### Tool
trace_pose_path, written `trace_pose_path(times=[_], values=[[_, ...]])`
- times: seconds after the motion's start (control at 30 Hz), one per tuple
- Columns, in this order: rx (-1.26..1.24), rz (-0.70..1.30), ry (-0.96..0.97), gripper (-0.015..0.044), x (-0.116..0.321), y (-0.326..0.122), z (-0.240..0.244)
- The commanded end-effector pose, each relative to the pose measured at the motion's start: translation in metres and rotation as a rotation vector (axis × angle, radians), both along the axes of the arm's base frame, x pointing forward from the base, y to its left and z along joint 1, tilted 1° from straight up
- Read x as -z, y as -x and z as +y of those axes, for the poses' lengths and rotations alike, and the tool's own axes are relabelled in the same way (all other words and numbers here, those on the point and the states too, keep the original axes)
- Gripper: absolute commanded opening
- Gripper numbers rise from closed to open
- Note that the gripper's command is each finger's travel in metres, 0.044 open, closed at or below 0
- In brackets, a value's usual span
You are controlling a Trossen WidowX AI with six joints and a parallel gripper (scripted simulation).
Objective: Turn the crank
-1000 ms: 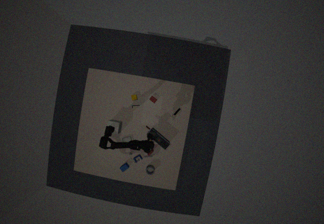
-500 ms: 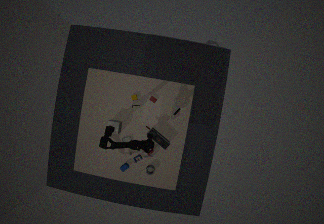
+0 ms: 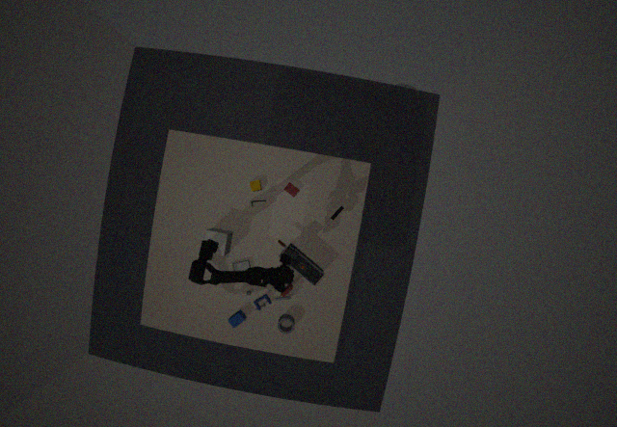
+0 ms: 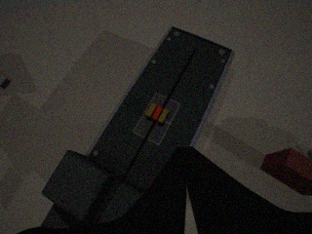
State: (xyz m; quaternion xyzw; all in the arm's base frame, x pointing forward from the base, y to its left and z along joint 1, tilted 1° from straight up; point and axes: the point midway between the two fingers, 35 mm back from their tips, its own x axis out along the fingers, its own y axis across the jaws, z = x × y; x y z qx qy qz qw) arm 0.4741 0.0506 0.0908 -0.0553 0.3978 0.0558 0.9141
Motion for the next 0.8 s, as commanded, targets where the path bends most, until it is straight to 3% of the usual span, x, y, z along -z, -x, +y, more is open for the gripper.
trace_pose_path(times=[0.0,0.53,0.57,0.77], values=[[0.000,0.000,0.000,0.0026,0.0000,0.0000,0.0000],[0.000,0.000,0.000,0.0440,0.0000,0.0000,0.0000],[0.000,0.000,0.000,0.0440,0.0000,0.0000,0.0000],[0.000,0.000,0.000,0.0282,0.0000,0.0000,0.0000]])
